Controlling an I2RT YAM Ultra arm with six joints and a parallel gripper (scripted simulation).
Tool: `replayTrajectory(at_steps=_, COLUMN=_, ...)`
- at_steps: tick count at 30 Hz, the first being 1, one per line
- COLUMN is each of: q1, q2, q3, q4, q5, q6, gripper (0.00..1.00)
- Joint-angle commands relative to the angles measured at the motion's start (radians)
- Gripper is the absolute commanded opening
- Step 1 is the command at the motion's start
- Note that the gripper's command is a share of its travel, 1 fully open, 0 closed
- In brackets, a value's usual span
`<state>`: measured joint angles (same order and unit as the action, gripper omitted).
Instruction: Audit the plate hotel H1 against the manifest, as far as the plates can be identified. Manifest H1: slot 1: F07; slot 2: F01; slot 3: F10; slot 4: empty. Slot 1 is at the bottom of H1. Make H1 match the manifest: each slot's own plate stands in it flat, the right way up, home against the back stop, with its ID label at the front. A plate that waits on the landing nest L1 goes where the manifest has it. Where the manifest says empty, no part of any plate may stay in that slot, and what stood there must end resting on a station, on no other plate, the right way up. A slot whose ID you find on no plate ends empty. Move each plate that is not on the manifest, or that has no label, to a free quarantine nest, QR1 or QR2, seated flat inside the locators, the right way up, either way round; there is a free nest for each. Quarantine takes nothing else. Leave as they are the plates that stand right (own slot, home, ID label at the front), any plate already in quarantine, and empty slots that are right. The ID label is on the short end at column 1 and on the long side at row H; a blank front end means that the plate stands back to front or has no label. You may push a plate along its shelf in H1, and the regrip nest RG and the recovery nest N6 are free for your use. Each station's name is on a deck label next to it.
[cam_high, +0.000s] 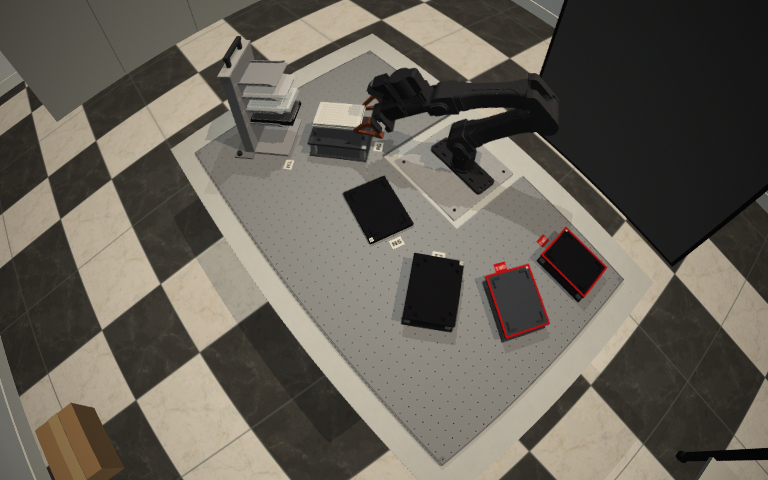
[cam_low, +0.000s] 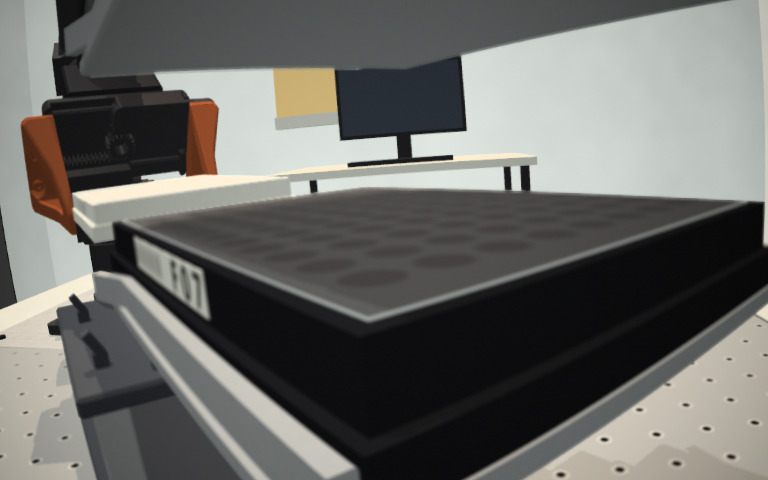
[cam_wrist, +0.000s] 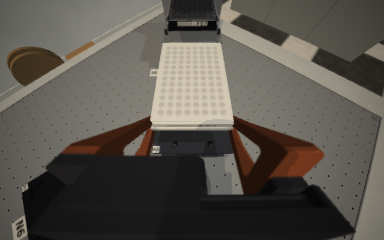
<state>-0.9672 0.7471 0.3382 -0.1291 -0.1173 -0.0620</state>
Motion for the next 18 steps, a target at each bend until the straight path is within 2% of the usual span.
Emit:
replayTrajectory(at_steps=1, q1=0.003, q2=-0.002, q3=0.002, q4=0.04, q5=0.002, q6=-0.003, gripper=0.86)
replayTrajectory(at_steps=2, q1=0.003, q2=-0.006, q3=0.028, q4=0.038, q5=0.002, q6=-0.003, gripper=0.86)
replayTrajectory(at_steps=6, q1=0.004, q2=0.014, q3=-0.014, q4=0.053, q5=0.002, q6=-0.003, gripper=0.86)
replayTrajectory(at_steps=9, q1=0.004, q2=0.013, q3=-0.003, q4=0.059, q5=0.002, q6=-0.002, gripper=0.86)
replayTrajectory(at_steps=11, q1=0.004, q2=0.017, q3=-0.027, q4=0.064, q5=0.002, q6=-0.003, gripper=0.86)
replayTrajectory(at_steps=14, q1=0.004, q2=0.017, q3=-0.009, q4=0.071, q5=0.002, q6=-0.002, gripper=0.86)
replayTrajectory(at_steps=18, q1=0.004, q2=0.016, q3=-0.033, q4=0.078, q5=0.002, q6=-0.002, gripper=0.86)
